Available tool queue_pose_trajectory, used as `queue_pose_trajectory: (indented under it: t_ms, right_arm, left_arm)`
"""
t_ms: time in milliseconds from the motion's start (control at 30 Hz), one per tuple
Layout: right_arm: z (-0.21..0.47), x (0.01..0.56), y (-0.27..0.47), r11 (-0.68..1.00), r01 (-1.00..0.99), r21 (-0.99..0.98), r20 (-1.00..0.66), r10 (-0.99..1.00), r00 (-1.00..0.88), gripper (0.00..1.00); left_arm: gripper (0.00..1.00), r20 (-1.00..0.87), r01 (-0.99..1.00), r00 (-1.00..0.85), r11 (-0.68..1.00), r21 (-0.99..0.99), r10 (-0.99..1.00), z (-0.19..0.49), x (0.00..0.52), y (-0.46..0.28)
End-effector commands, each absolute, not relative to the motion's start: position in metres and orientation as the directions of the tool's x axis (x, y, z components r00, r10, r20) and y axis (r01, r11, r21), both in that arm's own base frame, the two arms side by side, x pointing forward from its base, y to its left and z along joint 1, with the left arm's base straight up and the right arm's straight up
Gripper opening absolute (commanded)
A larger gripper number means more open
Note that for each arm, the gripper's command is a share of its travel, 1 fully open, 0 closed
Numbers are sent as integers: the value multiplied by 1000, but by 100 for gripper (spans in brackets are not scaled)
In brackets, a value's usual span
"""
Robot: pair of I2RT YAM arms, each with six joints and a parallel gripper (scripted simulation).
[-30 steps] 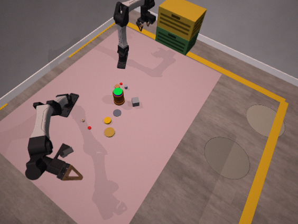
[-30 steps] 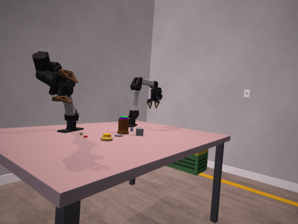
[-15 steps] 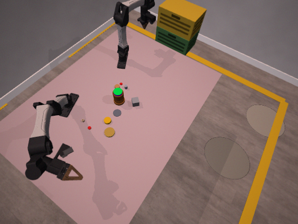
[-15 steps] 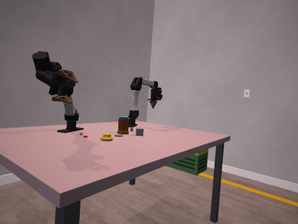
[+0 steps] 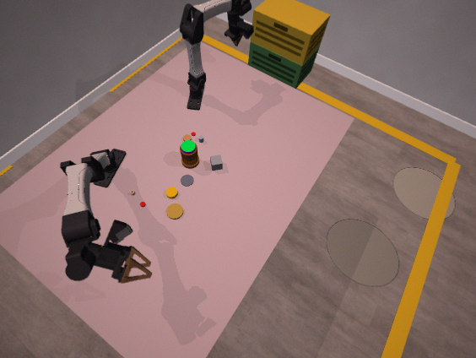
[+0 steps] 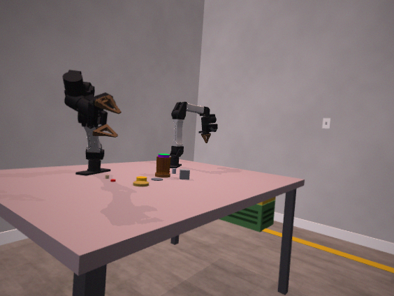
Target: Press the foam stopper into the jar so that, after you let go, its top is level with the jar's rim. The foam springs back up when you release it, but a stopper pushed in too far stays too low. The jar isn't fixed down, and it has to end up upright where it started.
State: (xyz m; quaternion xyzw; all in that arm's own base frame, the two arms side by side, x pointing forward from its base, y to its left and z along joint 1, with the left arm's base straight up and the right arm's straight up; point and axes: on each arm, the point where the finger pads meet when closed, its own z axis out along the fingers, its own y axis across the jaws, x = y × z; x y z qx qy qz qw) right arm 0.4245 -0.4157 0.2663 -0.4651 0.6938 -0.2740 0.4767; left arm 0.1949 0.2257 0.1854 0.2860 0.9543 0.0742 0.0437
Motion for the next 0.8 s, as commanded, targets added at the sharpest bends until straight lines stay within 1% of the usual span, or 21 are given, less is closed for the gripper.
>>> queue_pose_trajectory:
  t_ms: [0,33,100,233,400,533,600,767]
  right_arm:
    - [266,429,-391,586,-383,-714,-576,-803,-154,98]
    - [266,429,-391,586,-383,-714,-576,-803,-154,98]
    - [265,436,-379,638,-388,-665,-631,-758,-165,98]
    - [261,448,-353,739,-407,-537,-736,-646,-202,98]
    - [257,460,-320,831,-423,-362,-830,-494,-260,98]
    - [260,468,-295,876,-426,-227,-875,-376,-306,98]
    - [260,468,-295,876,-426,-227,-875,-376,-306,98]
    - [254,475,-262,906,-422,-28,-897,-209,-389,98]
  left_arm:
    - [0,-62,484,-856,837,256,513,191,209,230]
    - [0,-62,484,-856,837,256,513,191,209,230]
    - [0,-72,470,-860,838,279,506,193,215,229]
    - [0,-106,434,-865,838,332,490,198,230,226]
    - [0,-155,384,-868,837,391,471,205,249,223]
    - [0,-201,342,-866,836,430,458,211,263,218]
    - [0,-201,342,-866,836,430,458,211,263,218]
    - [0,-262,292,-856,834,468,446,219,279,211]
